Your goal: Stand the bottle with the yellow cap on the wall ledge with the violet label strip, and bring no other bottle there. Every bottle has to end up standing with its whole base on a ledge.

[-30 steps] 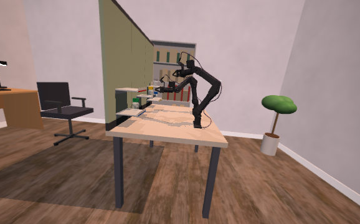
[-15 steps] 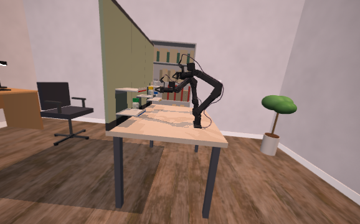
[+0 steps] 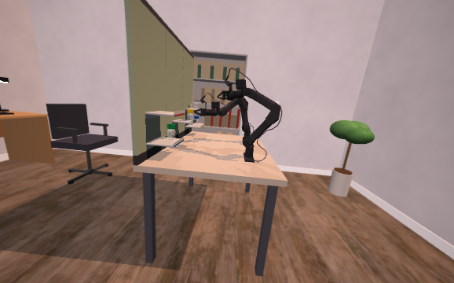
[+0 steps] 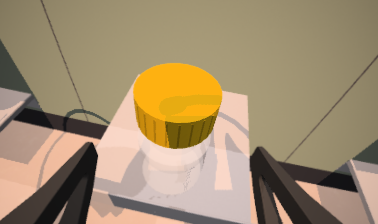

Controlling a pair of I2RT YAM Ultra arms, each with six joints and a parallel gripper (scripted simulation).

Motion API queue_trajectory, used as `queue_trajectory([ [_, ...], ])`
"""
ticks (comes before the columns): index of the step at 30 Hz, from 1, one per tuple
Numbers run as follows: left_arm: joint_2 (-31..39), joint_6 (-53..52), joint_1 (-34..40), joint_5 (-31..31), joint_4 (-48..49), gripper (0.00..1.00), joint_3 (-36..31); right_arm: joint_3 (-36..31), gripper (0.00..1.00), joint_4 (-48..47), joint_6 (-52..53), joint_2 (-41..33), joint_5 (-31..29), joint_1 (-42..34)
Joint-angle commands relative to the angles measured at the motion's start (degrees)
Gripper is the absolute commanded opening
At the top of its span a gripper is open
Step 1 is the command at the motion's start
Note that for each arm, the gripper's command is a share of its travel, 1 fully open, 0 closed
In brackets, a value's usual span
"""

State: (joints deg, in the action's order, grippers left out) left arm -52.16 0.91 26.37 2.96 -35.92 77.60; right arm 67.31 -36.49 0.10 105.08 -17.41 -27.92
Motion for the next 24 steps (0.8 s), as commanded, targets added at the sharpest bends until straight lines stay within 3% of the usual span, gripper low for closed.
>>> queue_trajectory([
  [1,0.84,-0.01,-0.42,0.1,1.91,0.89,0.18,3.42,0.94,1.11,-0.12,0.5,0.77,0.91],
  [24,0.84,-0.01,-0.42,0.1,1.91,0.89,0.18,11.8,0.94,3.35,-0.12,6.61,2.01,2.17],
])
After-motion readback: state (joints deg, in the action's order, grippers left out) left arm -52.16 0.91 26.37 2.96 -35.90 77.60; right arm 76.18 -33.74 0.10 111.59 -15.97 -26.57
